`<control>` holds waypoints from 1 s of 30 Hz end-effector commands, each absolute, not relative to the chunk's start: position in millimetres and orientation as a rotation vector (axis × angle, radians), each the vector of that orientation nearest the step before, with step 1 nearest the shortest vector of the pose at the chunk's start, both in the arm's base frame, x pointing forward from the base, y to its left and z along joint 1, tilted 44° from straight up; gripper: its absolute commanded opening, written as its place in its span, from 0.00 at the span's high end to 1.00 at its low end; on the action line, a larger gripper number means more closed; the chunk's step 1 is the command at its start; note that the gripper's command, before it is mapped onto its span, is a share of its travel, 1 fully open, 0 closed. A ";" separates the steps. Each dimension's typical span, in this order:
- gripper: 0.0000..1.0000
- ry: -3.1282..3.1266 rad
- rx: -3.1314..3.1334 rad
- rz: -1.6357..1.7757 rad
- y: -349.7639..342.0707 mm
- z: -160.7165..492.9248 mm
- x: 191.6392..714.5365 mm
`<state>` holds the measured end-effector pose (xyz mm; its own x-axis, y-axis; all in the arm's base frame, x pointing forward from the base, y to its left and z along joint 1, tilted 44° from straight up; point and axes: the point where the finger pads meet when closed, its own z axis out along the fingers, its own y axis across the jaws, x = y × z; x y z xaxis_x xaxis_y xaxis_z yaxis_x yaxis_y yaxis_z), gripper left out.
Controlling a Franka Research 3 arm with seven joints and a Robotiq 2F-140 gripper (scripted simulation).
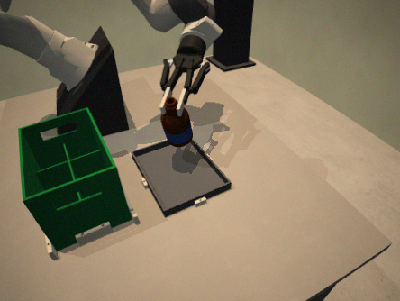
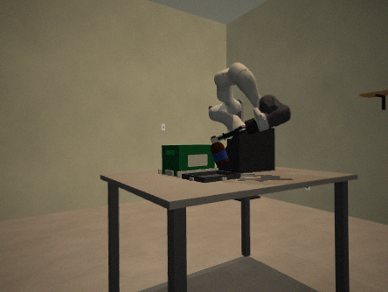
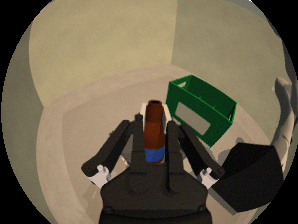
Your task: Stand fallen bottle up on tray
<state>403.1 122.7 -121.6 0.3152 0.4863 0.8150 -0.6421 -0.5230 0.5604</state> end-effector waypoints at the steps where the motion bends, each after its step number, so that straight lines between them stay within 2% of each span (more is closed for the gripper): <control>1: 1.00 -0.150 1.583 1.425 124.1 -119.8 404.7; 30: 1.00 -0.150 1.583 1.425 114.5 -129.6 404.0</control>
